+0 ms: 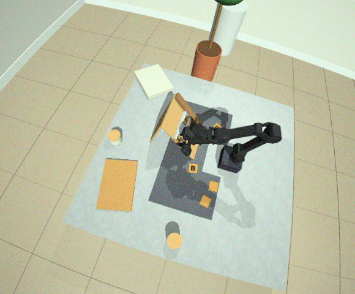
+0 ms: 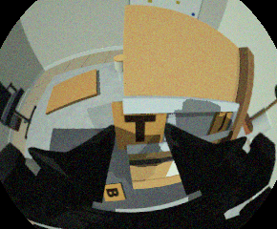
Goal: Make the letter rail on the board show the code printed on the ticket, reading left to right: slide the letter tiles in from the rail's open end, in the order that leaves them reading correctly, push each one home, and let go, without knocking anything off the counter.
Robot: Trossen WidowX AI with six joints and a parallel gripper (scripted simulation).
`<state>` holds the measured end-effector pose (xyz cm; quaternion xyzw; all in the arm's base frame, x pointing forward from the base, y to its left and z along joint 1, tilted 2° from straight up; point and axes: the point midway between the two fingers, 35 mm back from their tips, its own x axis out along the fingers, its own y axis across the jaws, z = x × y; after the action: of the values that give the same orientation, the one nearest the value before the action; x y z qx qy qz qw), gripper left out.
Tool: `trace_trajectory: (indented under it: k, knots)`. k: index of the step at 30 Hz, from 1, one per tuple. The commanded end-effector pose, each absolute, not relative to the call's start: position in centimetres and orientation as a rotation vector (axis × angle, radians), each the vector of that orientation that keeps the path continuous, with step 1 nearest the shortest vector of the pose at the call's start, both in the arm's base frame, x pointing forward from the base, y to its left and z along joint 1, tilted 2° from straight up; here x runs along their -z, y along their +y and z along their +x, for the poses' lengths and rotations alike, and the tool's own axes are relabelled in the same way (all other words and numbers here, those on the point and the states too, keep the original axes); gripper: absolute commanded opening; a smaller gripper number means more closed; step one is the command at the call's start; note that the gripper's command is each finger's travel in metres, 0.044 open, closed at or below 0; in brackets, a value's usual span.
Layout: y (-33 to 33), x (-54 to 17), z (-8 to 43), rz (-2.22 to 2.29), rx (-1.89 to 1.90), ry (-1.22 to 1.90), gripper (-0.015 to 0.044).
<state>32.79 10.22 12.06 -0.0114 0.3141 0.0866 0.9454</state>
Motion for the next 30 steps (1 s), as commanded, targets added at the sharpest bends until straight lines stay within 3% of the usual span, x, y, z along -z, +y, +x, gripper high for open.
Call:
trace_trajectory:
  k: [1, 30]
  knots:
    - [10.1, -12.1, 32.8, -0.025, -0.181, 0.637, 0.0000]
    - [8.7, -12.0, 33.1, -0.026, -0.180, 0.637, 0.0000]
